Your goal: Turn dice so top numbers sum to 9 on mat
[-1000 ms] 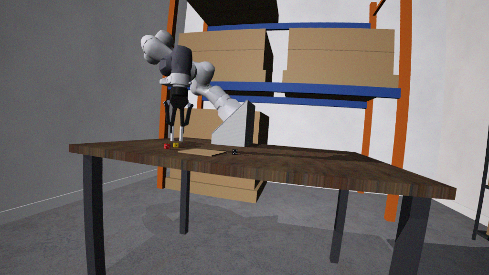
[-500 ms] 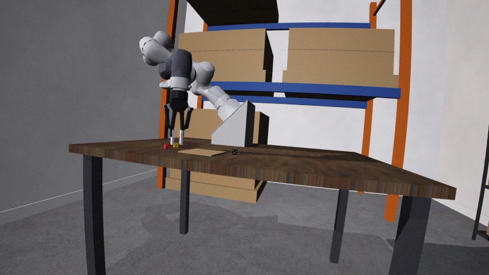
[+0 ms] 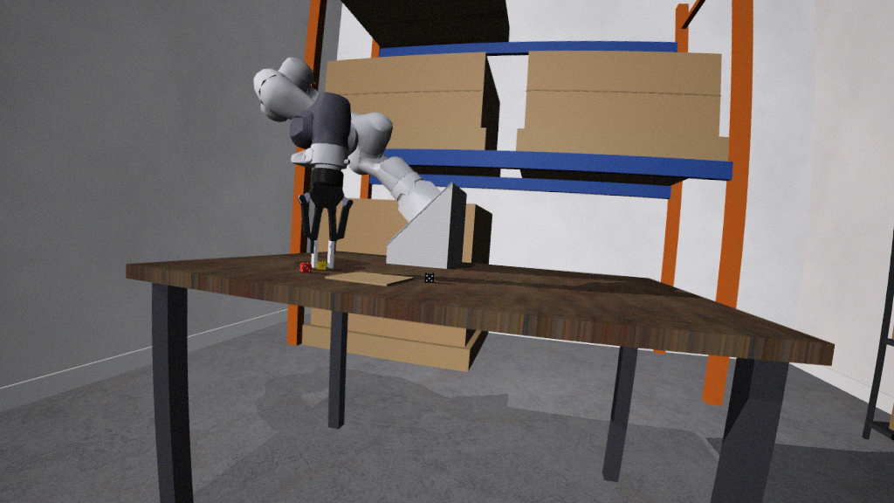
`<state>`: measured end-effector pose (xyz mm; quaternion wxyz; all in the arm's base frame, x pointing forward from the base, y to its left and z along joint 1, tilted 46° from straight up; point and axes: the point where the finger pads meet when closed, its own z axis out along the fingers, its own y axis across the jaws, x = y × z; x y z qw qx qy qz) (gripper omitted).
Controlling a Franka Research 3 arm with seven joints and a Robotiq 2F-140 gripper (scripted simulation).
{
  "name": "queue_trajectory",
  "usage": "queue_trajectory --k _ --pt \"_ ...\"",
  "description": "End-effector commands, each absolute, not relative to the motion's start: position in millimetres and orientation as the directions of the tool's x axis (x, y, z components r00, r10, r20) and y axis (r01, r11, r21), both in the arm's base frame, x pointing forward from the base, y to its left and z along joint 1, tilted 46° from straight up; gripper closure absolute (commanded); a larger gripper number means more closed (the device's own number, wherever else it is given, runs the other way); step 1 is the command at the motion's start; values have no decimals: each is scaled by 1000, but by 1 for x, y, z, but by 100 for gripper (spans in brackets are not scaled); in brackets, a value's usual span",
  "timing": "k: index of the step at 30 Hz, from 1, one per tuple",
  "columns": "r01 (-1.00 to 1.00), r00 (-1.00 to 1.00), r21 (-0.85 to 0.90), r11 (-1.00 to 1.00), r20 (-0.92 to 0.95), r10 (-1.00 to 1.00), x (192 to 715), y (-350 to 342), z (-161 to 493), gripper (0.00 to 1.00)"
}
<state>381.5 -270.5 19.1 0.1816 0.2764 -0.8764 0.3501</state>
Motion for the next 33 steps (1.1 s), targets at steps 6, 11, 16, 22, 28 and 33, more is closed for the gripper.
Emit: queue_trajectory --k 6,11,16,22,28,33 --pt "-605 -787 -517 606 504 -356 383 -271 18 79" --pt "-605 -787 -517 606 504 -356 383 -271 18 79" --pt "-605 -787 -517 606 504 -356 383 -271 18 79" --pt "-605 -787 -517 606 504 -356 383 -271 18 79" --pt "-605 -787 -517 606 504 -356 383 -271 18 79" --pt "-605 -787 -517 606 504 -356 383 -271 18 91"
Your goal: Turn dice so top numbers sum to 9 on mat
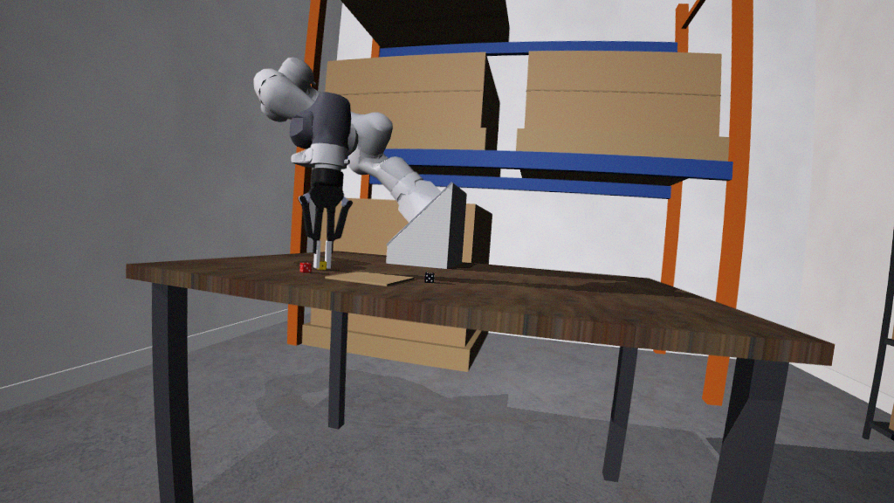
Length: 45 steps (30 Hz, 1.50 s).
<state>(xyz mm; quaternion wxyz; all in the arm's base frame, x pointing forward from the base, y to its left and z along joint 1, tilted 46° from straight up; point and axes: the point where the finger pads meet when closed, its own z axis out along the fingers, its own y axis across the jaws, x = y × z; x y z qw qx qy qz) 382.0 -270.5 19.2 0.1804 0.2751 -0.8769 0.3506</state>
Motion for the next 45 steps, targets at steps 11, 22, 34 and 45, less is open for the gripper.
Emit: queue_trajectory --k 11,22,34,45 --pt "-605 -787 -517 606 504 -356 383 -271 18 91" --pt "-605 -787 -517 606 504 -356 383 -271 18 91" --pt "-605 -787 -517 606 504 -356 383 -270 19 91" --pt "-605 -787 -517 606 504 -356 389 -235 53 91"
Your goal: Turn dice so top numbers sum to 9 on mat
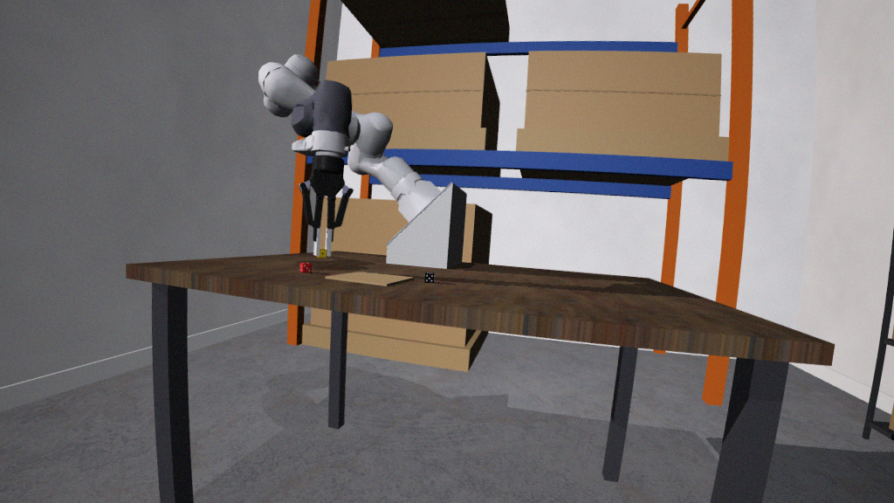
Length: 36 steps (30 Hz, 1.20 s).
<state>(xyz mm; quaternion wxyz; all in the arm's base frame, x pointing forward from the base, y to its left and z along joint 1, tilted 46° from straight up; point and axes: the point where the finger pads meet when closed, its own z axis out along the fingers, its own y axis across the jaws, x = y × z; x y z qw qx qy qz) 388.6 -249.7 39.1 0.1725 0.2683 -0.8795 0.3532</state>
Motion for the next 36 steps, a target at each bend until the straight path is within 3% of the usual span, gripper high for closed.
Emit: queue_trajectory --k 1,26,36 --pt "-605 -787 -517 606 504 -356 390 -230 58 91" --pt "-614 -780 -511 602 510 -363 395 -200 87 91" --pt "-779 -615 -377 501 616 -492 394 -200 87 91"
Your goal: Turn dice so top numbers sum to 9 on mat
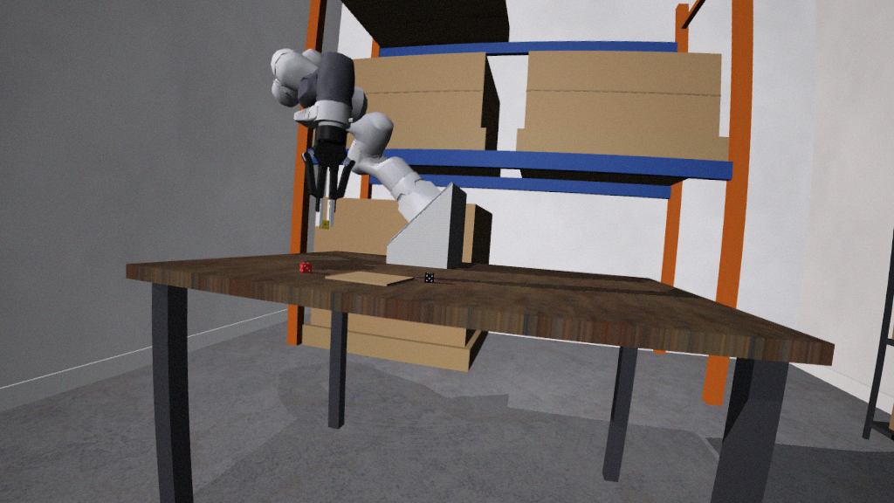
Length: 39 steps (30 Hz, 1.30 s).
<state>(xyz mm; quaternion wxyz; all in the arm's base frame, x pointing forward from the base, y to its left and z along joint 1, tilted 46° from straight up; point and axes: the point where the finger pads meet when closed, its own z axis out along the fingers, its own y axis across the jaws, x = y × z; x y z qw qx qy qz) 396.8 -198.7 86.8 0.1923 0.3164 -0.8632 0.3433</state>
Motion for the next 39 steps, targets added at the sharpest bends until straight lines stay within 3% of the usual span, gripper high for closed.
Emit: queue_trajectory --k 1,39 --pt "-792 -597 -363 490 625 -503 394 -201 87 91" --pt "-990 -58 45 131 722 -689 393 -203 86 91"
